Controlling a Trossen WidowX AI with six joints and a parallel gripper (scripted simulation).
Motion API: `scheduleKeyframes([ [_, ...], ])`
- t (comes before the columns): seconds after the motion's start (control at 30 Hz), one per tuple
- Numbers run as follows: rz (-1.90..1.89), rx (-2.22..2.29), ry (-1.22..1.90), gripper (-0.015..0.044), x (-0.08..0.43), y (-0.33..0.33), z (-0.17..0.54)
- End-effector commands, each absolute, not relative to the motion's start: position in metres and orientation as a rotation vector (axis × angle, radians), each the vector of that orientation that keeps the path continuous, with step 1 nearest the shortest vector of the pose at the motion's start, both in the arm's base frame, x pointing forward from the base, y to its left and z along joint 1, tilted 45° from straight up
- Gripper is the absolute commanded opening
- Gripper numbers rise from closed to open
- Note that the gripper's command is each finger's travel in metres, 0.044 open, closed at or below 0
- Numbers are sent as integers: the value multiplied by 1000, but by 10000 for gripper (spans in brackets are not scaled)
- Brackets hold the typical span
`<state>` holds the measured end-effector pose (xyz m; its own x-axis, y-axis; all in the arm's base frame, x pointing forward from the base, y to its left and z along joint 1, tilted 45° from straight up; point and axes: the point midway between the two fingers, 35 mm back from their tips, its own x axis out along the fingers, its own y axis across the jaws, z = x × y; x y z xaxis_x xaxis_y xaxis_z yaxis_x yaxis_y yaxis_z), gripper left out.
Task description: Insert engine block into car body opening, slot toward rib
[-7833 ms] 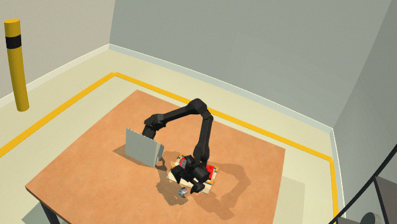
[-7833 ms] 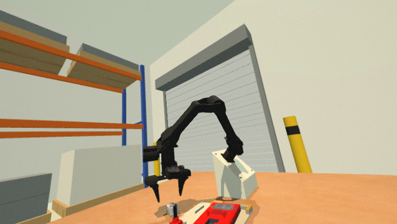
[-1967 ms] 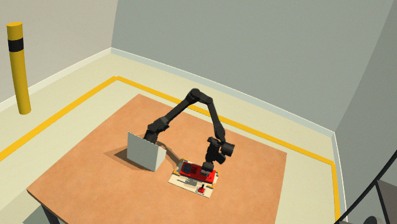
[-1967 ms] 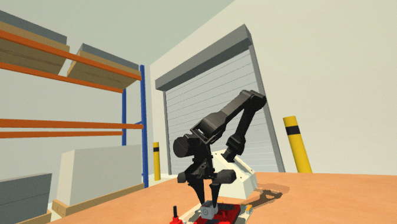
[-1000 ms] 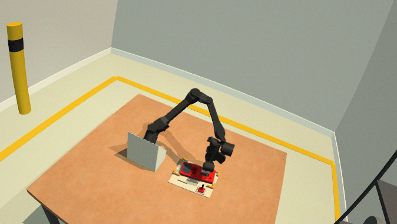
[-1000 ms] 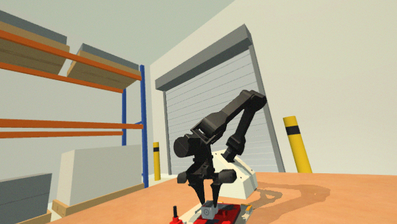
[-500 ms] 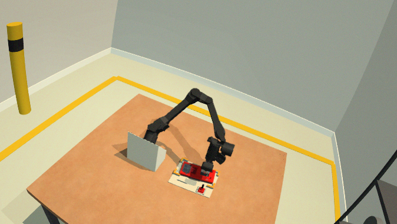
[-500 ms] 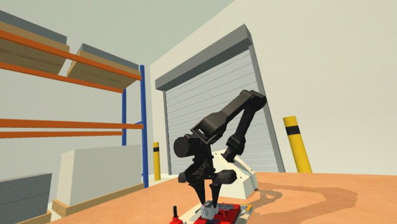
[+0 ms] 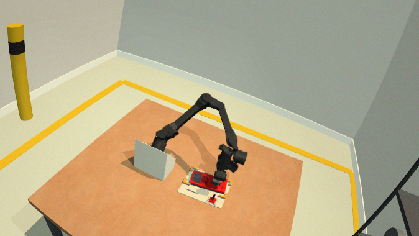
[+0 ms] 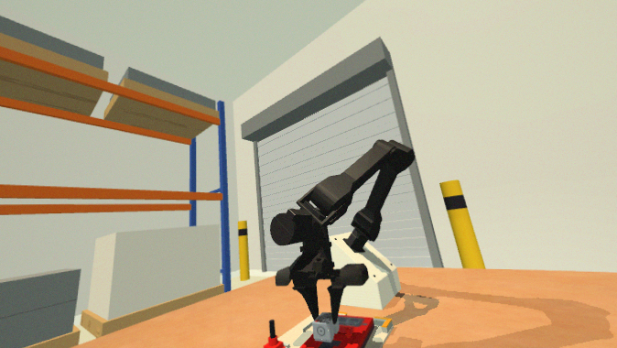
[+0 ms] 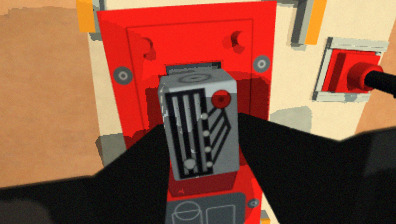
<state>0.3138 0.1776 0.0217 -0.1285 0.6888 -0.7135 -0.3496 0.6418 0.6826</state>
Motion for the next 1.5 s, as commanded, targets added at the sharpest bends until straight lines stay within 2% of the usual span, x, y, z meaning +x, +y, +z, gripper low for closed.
scheduleKeyframes([
  [0.0, 906, 317, 1453, 158, 313, 178, 20],
  [1.47, 880, 344, 1471, 158, 313, 181, 18],
])
